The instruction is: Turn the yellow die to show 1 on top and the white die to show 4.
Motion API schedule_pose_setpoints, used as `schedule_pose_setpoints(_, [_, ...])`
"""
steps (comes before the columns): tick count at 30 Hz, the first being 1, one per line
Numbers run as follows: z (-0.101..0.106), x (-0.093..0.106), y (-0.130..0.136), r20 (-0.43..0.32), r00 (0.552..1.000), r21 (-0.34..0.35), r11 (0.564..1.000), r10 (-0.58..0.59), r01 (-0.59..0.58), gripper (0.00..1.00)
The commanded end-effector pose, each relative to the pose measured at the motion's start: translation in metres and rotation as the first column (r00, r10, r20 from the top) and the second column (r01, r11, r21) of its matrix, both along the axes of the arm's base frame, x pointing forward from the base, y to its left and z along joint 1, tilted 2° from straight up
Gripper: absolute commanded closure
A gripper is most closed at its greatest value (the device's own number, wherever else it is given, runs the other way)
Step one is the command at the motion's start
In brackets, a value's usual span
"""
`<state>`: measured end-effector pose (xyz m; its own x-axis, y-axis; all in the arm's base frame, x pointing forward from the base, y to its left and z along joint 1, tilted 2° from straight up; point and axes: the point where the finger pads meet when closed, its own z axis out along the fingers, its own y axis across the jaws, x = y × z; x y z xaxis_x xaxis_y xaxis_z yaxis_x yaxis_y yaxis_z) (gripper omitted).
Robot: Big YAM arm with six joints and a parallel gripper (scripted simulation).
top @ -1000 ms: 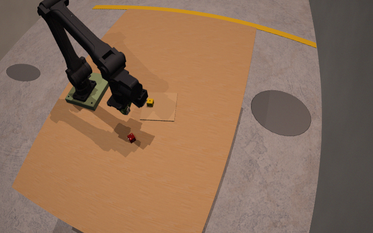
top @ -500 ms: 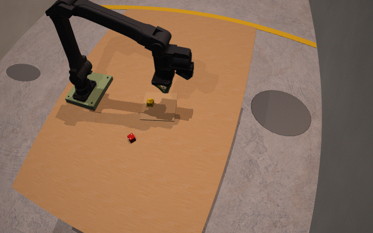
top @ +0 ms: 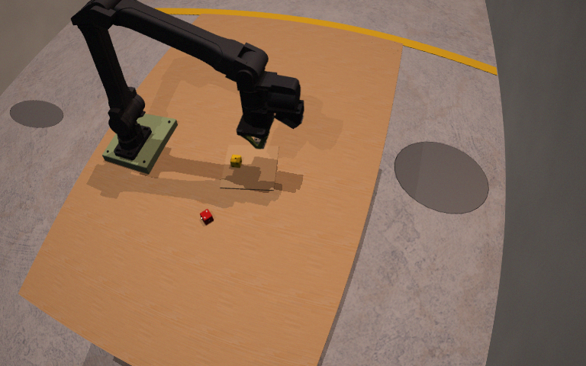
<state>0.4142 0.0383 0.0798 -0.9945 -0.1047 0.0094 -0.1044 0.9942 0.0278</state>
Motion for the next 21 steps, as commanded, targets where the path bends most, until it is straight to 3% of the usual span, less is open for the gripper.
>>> schedule_pose_setpoints(1, [-0.005, 0.004, 0.000, 0.011, 1.000, 0.000, 1.000, -0.016, 0.016, 0.80])
schedule_pose_setpoints(21, [-0.080, 0.002, 0.007, 0.009, 1.000, -0.001, 1.000, -0.004, 0.004, 0.80])
